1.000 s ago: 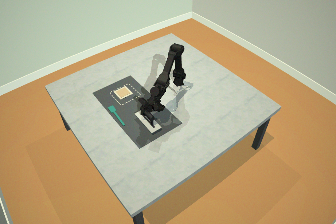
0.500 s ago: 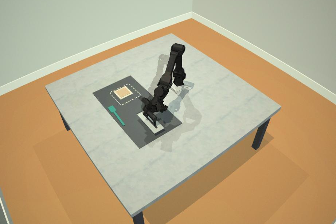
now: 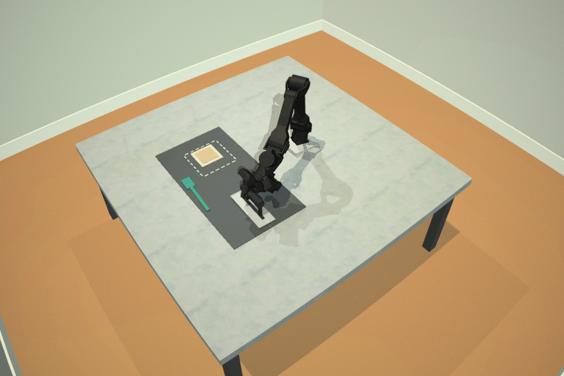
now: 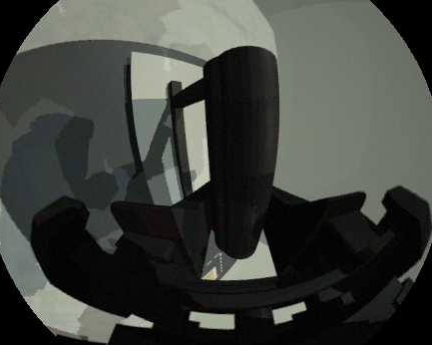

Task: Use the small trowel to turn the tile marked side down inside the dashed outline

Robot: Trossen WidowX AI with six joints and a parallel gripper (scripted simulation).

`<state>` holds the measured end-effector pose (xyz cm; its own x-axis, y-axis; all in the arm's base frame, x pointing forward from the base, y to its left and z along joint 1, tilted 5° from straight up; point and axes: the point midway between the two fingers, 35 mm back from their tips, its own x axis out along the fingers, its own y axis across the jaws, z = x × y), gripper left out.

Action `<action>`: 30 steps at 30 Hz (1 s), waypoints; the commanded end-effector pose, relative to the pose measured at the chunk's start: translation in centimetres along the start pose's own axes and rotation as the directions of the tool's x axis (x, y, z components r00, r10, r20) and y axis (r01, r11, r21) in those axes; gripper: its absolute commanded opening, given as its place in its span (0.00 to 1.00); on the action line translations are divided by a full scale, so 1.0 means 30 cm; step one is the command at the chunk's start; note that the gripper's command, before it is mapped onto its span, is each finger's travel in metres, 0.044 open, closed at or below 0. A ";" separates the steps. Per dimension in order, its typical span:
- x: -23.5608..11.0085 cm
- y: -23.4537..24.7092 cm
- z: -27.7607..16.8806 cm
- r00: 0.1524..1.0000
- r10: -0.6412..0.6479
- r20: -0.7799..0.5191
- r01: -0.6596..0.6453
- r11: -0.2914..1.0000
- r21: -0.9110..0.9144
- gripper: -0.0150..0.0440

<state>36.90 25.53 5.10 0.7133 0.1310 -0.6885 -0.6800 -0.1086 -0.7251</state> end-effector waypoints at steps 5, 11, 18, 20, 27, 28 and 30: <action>0.020 0.021 -0.002 1.000 -0.007 -0.004 0.007 1.000 0.008 0.30; 0.020 0.021 -0.002 1.000 -0.007 -0.004 0.007 1.000 0.008 0.57; 0.020 0.021 -0.002 1.000 -0.007 -0.004 0.007 1.000 0.008 0.76; 0.020 0.021 -0.002 1.000 -0.007 -0.004 0.007 1.000 0.008 0.76; 0.001 0.020 0.000 1.000 -0.007 -0.003 0.007 1.000 0.008 0.76; -0.012 0.019 0.001 1.000 -0.007 -0.003 0.007 1.000 0.008 0.76; -0.037 0.018 0.002 1.000 -0.006 -0.002 0.006 1.000 0.007 0.76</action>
<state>36.50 25.47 4.61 0.7161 0.1288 -0.6860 -0.6782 -0.1044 -0.7274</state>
